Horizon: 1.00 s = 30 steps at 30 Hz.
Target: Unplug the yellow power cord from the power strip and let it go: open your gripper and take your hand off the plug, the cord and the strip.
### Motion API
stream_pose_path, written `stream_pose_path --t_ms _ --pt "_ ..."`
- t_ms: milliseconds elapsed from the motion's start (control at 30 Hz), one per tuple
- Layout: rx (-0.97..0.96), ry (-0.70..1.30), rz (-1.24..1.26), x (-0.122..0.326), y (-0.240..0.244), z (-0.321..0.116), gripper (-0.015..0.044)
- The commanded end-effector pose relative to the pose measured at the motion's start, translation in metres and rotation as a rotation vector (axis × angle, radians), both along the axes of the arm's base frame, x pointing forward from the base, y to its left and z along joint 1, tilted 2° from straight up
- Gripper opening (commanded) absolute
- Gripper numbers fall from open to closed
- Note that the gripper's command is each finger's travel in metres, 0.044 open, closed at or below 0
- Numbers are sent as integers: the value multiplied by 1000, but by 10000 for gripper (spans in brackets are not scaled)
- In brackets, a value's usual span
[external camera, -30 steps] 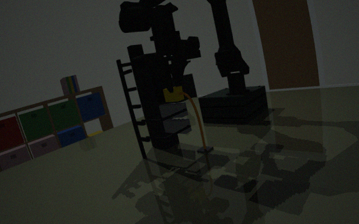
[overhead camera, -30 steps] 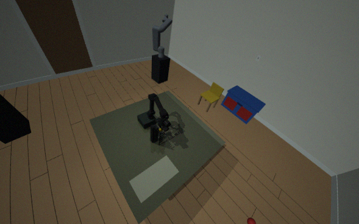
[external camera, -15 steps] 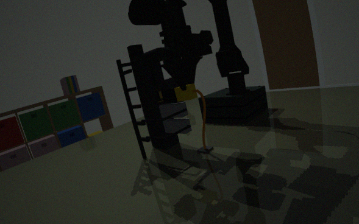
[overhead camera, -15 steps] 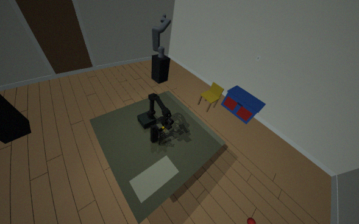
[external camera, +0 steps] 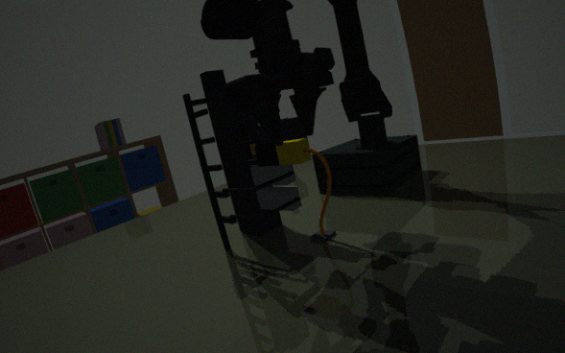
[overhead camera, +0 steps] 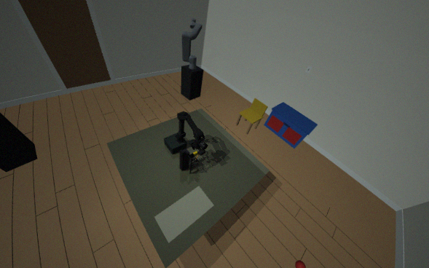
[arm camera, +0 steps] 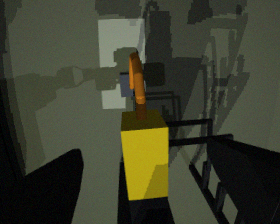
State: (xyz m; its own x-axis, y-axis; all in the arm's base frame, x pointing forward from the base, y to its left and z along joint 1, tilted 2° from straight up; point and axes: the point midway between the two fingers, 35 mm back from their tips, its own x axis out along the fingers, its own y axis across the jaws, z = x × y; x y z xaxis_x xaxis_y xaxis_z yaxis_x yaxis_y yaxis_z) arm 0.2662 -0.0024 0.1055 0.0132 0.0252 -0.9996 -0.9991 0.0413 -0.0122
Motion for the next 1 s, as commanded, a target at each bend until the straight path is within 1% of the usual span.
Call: stream_pose_path --t_ms 0,133,200,967 --pt "3 0 2 2 16 4 440" --pt "6 0 2 2 51 12 440" --pt "7 0 2 2 58 14 440" --pt "7 0 2 2 58 14 440"
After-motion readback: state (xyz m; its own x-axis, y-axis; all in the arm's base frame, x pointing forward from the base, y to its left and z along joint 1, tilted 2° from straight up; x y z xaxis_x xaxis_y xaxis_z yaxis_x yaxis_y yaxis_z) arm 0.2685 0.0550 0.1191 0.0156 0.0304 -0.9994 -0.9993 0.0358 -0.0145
